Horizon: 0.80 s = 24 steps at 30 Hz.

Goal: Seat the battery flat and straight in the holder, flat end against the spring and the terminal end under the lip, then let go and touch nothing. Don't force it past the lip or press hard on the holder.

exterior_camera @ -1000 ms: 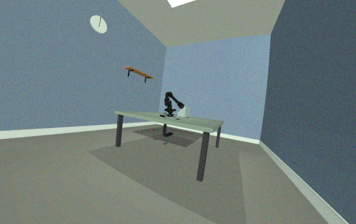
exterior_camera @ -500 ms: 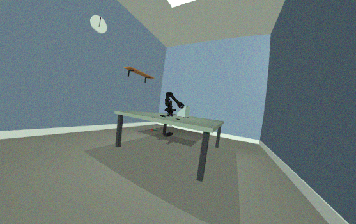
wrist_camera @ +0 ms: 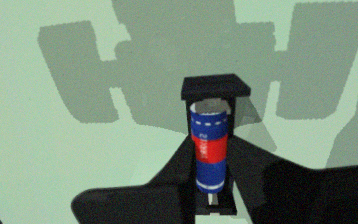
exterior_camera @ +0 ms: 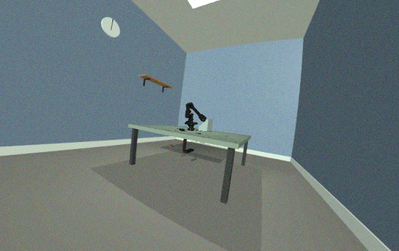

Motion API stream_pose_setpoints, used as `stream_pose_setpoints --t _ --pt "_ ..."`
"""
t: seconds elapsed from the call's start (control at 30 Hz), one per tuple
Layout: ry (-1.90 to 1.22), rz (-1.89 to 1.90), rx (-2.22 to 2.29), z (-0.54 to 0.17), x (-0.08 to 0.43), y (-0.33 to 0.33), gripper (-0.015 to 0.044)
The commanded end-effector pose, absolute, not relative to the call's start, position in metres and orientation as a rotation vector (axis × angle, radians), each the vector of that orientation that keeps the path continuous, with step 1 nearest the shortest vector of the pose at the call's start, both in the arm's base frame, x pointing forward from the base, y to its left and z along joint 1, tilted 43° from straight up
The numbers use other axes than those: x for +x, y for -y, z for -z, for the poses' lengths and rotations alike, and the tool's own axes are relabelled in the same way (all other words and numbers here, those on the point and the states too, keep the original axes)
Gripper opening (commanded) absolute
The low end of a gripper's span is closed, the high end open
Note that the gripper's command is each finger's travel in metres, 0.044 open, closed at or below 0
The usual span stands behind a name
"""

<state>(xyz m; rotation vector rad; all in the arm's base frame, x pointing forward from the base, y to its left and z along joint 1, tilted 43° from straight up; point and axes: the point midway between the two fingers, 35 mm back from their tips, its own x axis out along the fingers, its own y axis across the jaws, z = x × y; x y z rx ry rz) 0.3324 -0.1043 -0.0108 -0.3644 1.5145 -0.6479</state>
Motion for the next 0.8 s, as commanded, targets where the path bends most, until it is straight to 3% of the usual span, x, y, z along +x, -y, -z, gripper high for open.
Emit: stream_pose_setpoints --t 0.0,0.77 --pt "-1.508 0.65 -0.37 0.01 0.331 0.105 0.0072" --pt "-1.491 0.639 -0.371 0.011 0.319 0.104 0.0072"
